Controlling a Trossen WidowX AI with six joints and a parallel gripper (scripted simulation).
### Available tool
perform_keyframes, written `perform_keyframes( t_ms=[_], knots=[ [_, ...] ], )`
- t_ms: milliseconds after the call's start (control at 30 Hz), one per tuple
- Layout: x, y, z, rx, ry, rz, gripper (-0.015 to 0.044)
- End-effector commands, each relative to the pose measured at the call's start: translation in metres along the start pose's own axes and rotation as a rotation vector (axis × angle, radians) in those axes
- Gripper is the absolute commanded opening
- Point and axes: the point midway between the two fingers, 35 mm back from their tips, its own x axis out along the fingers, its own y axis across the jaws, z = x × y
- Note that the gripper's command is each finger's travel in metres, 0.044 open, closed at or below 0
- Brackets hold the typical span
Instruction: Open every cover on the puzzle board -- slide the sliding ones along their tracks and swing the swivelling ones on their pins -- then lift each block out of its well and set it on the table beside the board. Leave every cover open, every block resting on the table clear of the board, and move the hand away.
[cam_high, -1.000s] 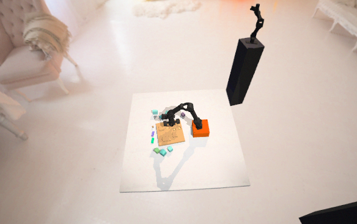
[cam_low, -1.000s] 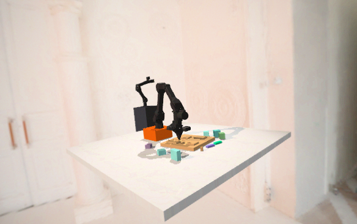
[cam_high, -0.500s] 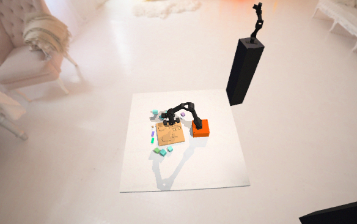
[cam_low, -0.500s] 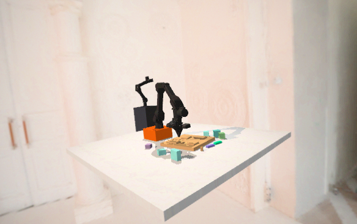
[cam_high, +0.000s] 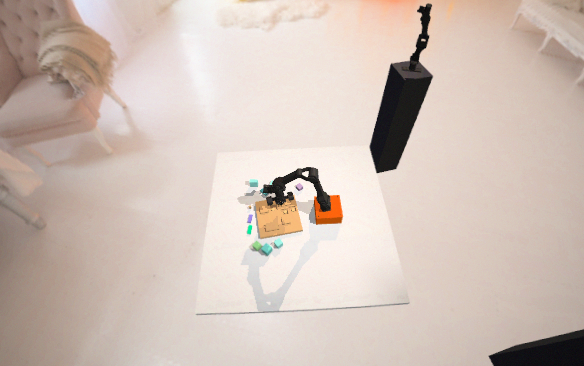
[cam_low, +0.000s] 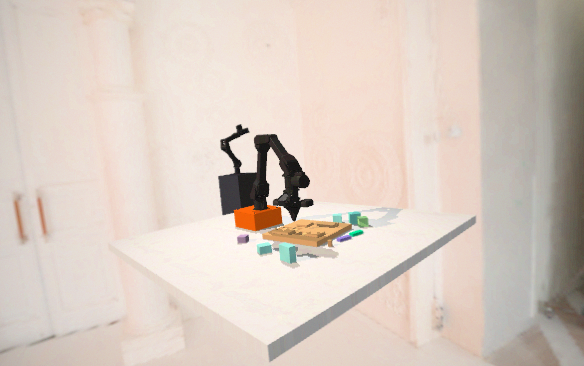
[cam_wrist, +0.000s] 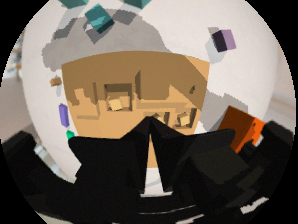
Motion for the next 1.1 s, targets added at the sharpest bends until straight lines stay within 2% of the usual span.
perform_keyframes(
  t_ms=[0, 933, 1067],
  knots=[
    [-0.003, 0.011, -0.017, -0.122, 0.010, 0.009, 0.0000],
    [-0.016, 0.066, -0.162, -1.444, 0.001, 0.022, 0.0000],
    [-0.017, 0.067, -0.171, -1.516, 0.000, 0.022, 0.0000]
  ],
)
